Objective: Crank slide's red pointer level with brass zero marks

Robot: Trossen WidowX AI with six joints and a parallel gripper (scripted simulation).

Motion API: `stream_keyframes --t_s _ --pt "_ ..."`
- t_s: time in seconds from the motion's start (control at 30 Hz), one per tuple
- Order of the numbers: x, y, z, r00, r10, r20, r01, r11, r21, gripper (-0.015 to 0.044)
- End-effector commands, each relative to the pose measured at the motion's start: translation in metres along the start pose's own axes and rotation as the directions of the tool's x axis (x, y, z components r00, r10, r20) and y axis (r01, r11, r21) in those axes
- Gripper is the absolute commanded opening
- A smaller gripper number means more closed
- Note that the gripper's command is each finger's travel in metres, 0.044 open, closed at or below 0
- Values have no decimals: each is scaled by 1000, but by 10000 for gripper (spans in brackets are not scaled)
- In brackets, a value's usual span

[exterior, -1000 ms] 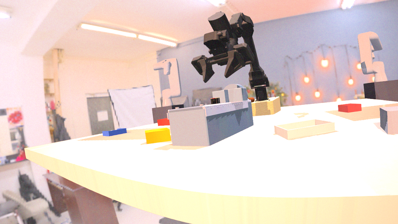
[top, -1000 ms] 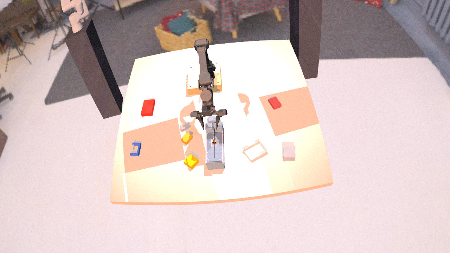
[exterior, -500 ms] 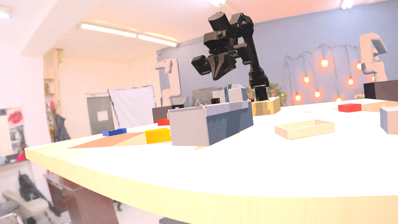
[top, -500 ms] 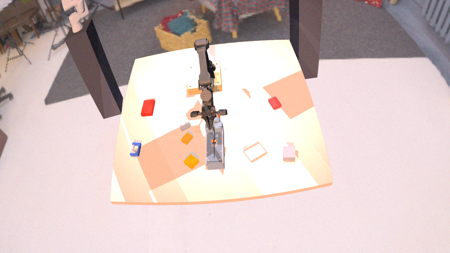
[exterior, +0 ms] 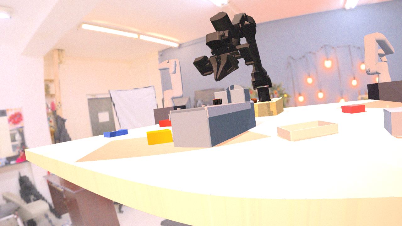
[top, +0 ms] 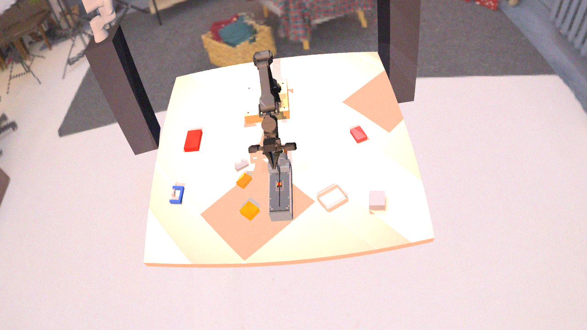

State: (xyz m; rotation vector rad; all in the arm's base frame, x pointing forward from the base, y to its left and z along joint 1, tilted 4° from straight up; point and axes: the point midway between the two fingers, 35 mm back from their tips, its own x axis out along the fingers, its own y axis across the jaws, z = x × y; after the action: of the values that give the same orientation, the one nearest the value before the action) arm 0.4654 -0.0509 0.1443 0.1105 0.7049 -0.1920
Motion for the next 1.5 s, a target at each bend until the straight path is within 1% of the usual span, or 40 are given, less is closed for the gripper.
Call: stream_keyframes --t_s 0.0,0.43,0.47,0.5,1.07,1.47 --pt "0 0 0 1000 0 0 0 1000 0 79" --pt "0 0 0 1000 0 0 0 1000 0 420" --pt "0 0 0 1000 0 0 0 1000 0 440" --pt "0 0 0 1000 0 0 0 1000 0 440" --pt "0 0 0 1000 0 0 0 1000 0 0" --pt "0 0 0 1000 0 0 0 1000 0 0"
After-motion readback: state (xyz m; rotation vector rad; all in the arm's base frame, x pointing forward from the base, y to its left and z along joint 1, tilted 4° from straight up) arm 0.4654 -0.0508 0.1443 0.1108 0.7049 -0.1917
